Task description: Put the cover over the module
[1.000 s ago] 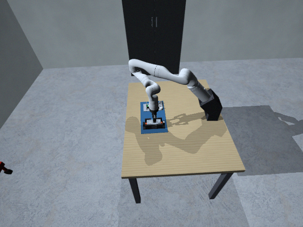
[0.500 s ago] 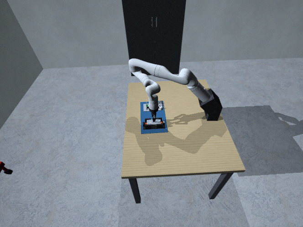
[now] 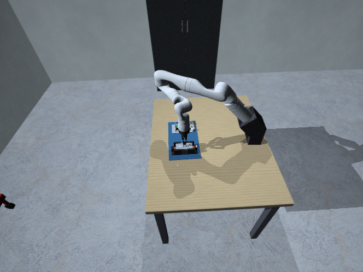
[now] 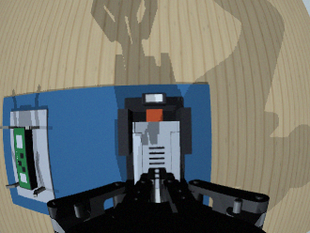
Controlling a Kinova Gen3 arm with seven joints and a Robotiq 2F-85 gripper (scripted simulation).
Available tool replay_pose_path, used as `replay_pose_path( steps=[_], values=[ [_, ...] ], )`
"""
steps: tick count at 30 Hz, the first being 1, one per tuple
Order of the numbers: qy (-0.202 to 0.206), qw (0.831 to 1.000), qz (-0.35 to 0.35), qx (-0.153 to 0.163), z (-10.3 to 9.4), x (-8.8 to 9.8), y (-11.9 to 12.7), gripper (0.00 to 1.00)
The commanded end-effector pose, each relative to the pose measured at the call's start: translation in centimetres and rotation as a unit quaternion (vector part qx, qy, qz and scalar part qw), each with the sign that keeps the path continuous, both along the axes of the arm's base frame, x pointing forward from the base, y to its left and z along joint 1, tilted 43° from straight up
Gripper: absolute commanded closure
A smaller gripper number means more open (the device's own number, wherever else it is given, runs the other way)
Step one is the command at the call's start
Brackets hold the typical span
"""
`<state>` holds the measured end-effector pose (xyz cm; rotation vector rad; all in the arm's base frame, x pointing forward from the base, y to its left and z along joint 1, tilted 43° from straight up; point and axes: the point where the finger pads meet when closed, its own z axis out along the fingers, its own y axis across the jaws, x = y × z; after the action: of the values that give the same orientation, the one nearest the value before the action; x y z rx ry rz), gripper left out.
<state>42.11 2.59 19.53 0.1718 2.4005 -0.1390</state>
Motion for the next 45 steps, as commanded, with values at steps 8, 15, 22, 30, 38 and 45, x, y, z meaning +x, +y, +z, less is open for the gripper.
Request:
replay_pose_path(
  steps=[8, 15, 22, 30, 38, 45],
  values=[
    [0.000, 1.000, 0.000, 0.000, 0.04, 0.00, 0.01, 1.00],
    [0.000, 1.000, 0.000, 0.000, 0.04, 0.00, 0.01, 1.00],
    [0.000, 1.000, 0.000, 0.000, 0.04, 0.00, 0.01, 1.00],
    [0.000, 1.000, 0.000, 0.000, 0.04, 0.00, 0.01, 0.00],
    [0.000, 1.000, 0.000, 0.000, 0.04, 0.00, 0.01, 0.00],
    [0.000, 1.000, 0.000, 0.000, 0.04, 0.00, 0.01, 0.00]
  ],
)
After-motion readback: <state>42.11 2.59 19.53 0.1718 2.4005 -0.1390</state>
